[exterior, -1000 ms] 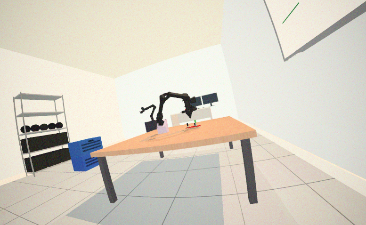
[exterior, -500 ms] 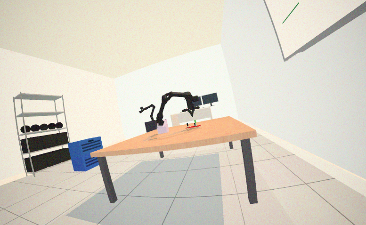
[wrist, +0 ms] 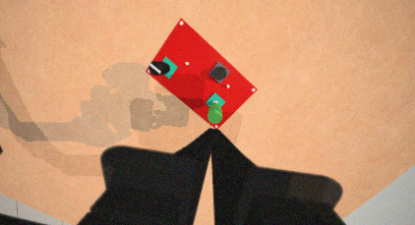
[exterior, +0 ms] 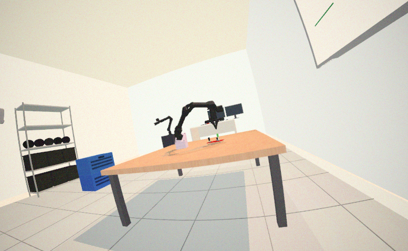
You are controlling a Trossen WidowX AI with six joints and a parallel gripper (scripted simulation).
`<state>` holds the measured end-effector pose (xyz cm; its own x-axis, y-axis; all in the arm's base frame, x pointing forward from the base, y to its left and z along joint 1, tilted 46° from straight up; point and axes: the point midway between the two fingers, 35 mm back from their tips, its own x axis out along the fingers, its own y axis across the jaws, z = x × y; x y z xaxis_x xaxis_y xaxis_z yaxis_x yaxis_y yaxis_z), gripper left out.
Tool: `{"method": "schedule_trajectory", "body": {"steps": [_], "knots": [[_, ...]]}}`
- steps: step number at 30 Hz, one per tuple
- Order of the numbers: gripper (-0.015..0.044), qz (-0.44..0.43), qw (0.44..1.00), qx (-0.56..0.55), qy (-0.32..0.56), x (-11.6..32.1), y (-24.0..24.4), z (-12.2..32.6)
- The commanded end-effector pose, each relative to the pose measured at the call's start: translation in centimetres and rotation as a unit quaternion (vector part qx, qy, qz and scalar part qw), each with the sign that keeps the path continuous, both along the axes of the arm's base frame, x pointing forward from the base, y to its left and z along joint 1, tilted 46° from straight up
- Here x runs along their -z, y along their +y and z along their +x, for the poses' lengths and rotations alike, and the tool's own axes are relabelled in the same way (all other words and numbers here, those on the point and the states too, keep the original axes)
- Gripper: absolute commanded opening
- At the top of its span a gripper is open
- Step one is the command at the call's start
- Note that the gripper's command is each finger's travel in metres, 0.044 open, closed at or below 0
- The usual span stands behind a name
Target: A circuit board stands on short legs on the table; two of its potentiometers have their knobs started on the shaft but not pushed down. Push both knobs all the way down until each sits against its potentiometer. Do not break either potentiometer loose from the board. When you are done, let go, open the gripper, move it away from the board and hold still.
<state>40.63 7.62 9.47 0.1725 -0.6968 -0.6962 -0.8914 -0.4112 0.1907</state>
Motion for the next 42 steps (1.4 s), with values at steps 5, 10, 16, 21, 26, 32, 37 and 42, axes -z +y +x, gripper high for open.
{"method": "schedule_trajectory", "body": {"steps": [5,10,16,21,26,32,37,42], "knots": [[0.0,-0.003,1.0,-0.007,0.004,1.1,-1.4,0.5],[0.0,-0.003,1.0,-0.007,0.004,1.2,-1.5,0.5],[0.0,-0.003,1.0,-0.007,0.004,1.8,-2.1,0.7],[0.0,-0.003,1.0,-0.007,0.004,2.4,-2.7,0.9],[0.0,-0.003,1.0,-0.007,0.004,2.5,-2.8,0.9],[0.0,-0.003,1.0,-0.007,0.004,2.5,-2.8,0.9],[0.0,-0.003,1.0,-0.007,0.004,2.6,-2.9,0.9],[0.0,-0.003,1.0,-0.007,0.004,2.7,-3.0,0.9]]}}
